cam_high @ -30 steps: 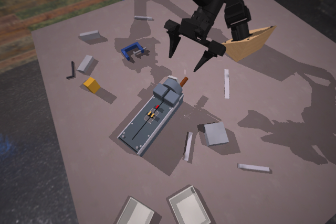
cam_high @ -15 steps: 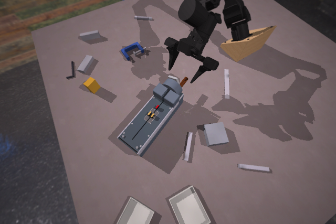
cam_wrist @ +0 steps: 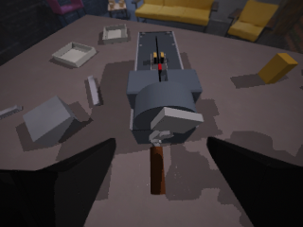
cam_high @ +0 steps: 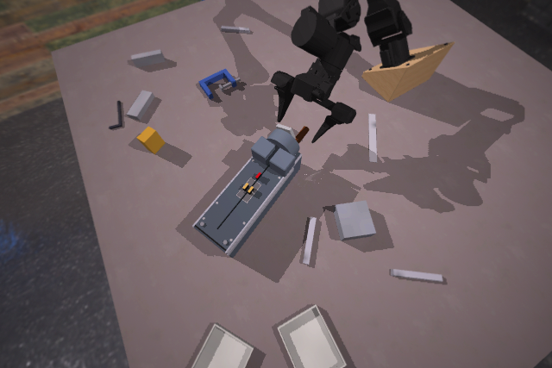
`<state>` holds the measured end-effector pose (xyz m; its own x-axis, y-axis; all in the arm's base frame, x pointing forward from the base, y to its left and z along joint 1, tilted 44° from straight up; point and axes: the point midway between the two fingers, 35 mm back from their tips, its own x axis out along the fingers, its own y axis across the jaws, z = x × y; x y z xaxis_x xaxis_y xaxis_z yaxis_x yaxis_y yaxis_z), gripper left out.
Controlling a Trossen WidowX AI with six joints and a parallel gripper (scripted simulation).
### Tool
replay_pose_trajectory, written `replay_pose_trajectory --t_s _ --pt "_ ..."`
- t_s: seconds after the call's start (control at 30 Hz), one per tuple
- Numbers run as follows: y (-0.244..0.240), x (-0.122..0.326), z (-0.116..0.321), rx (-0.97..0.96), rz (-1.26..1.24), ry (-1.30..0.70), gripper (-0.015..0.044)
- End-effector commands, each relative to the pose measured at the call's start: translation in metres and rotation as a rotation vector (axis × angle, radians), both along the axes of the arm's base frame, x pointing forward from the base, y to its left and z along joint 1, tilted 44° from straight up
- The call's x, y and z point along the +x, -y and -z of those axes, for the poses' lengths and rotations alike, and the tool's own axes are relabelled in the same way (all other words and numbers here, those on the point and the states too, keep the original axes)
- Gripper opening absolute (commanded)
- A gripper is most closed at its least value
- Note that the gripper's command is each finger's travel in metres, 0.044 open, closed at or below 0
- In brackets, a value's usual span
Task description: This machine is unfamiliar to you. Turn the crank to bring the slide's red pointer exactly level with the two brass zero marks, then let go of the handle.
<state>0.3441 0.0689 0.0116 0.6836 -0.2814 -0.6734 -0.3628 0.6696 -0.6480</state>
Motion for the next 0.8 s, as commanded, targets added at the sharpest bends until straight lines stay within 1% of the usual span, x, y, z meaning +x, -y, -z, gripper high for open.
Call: replay_pose_trajectory --t_s 0.0,0.77 --pt "0.007 -0.004 0.011 -0.009 0.000 -0.022 0.0440" --pt "0.033 -0.003 0.038 -0.010 0.000 -0.022 0.0440"
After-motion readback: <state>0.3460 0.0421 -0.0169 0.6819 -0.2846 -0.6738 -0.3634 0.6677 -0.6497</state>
